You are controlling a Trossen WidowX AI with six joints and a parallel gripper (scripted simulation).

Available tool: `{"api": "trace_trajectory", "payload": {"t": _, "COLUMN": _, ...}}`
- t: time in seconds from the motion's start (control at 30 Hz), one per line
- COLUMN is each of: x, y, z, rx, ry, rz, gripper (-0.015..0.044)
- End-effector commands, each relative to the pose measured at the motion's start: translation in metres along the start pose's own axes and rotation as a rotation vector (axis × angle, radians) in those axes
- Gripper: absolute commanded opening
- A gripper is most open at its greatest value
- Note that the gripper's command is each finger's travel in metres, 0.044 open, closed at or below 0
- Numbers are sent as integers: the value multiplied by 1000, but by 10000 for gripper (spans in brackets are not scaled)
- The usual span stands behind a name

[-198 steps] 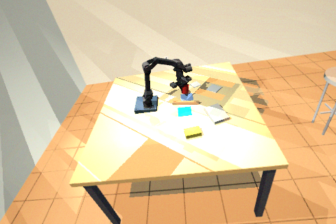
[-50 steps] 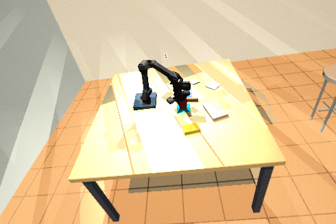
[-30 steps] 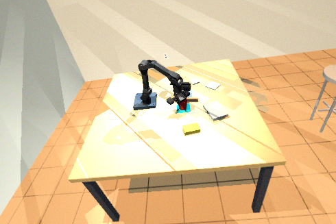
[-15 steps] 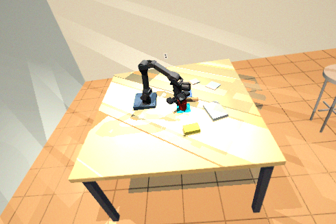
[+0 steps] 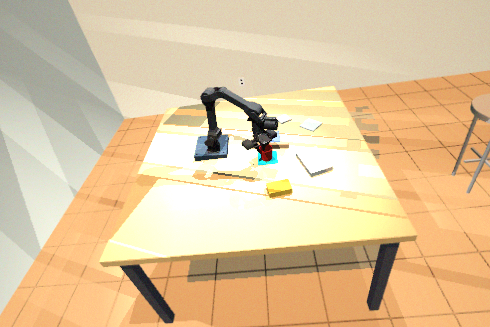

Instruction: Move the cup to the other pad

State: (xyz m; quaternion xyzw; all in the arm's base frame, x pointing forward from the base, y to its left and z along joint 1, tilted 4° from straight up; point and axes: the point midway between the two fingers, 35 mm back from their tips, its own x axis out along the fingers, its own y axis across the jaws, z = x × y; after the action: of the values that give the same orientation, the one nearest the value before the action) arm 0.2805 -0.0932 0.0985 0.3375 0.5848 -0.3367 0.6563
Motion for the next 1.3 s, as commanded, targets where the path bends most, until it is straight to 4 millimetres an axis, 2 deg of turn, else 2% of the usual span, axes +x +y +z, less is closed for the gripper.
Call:
{"api": "trace_trajectory", "payload": {"t": 0.0, "x": -10, "y": 1, "z": 1, "rx": -2, "ry": -7, "rz": 9, "gripper": 128}}
{"api": "trace_trajectory", "payload": {"t": 0.47, "x": -29, "y": -2, "z": -1, "rx": -3, "ry": -4, "rz": 8, "gripper": 128}}
{"api": "trace_trajectory", "payload": {"t": 0.63, "x": -30, "y": -4, "z": -2, "rx": -3, "ry": -3, "rz": 8, "gripper": 128}}
{"api": "trace_trajectory", "payload": {"t": 0.67, "x": -25, "y": -3, "z": -2, "rx": 0, "ry": 2, "rz": -1, "gripper": 154}}
{"api": "trace_trajectory", "payload": {"t": 0.9, "x": -25, "y": -3, "z": -2, "rx": 0, "ry": 2, "rz": -1, "gripper": 338}}
{"api": "trace_trajectory", "payload": {"t": 1.03, "x": -31, "y": -3, "z": -1, "rx": 0, "ry": 1, "rz": -1, "gripper": 440}}
{"api": "trace_trajectory", "payload": {"t": 1.27, "x": -54, "y": -3, "z": -1, "rx": -2, "ry": -1, "rz": 3, "gripper": 440}}
